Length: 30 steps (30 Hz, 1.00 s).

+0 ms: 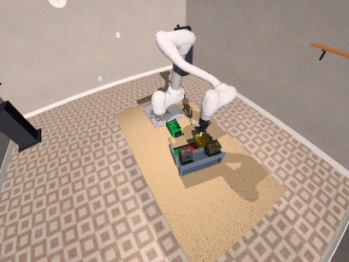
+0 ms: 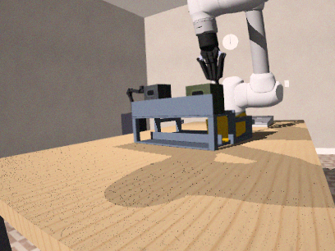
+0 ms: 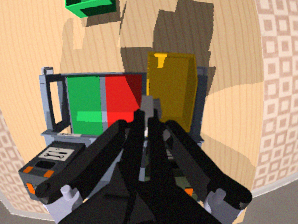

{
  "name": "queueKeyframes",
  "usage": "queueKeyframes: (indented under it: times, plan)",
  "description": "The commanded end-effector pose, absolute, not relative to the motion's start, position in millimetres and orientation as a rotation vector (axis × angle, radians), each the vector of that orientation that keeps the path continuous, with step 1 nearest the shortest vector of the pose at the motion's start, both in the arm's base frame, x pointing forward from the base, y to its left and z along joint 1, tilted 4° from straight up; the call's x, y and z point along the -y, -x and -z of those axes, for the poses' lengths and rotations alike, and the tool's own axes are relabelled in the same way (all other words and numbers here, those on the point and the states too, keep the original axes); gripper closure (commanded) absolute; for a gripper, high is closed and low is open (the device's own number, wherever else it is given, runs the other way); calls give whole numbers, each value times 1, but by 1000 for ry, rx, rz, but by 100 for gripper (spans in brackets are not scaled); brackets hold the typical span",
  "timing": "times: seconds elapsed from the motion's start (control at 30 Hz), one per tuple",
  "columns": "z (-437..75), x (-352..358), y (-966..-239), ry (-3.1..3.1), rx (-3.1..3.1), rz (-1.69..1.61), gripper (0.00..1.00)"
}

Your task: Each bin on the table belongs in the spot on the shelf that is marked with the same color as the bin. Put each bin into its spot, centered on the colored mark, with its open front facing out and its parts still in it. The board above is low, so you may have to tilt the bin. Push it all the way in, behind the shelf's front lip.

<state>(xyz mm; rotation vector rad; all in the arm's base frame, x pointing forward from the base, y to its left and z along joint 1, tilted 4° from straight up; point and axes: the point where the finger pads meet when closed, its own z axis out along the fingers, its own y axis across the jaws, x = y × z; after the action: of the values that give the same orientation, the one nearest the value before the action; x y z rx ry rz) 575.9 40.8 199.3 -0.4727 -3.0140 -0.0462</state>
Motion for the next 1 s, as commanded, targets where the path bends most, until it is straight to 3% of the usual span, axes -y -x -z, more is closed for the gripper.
queueKeyframes:
  times: [0.0,0.37,0.97]
  plan:
    - [-203,-41,-575,472,3012,39,90]
    - [-202,-43,-573,435,3020,39,90]
    - [-192,-84,-529,-621,3058,19,90]
